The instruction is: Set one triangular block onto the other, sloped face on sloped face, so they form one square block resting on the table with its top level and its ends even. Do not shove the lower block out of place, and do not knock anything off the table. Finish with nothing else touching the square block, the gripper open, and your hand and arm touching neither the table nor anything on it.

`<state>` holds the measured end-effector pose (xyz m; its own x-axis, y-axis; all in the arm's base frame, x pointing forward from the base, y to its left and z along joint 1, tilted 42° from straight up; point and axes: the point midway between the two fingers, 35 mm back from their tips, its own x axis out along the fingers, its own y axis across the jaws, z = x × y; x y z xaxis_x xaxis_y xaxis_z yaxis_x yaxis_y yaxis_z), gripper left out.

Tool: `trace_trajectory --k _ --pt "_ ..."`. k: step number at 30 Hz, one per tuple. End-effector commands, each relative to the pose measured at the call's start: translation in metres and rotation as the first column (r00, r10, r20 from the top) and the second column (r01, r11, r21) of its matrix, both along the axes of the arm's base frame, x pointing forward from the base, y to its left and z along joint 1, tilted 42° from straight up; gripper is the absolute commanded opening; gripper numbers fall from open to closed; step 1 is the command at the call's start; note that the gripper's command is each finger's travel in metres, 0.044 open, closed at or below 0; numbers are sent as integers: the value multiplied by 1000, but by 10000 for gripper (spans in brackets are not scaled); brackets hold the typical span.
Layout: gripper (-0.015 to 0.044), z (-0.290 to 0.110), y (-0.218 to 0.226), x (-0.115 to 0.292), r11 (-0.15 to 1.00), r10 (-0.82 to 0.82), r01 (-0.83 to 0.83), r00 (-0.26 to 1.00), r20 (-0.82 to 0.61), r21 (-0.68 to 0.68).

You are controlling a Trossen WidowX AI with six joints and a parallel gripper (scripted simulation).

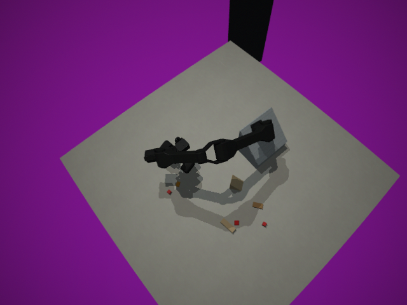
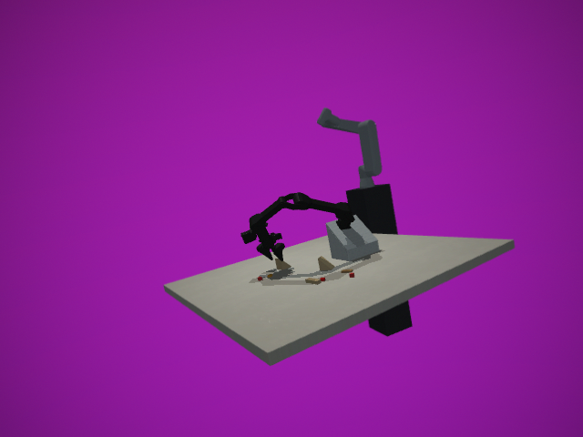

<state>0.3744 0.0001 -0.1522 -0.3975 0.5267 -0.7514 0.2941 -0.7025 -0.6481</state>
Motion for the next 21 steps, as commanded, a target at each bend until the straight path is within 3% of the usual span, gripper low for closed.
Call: trace_trajectory --k 1,21 --pt "440 -5 4 -5 1000 -4 5 1000 -7 3" --pt "440 -28 20 -23 1000 -4 4 1000 -8 5"
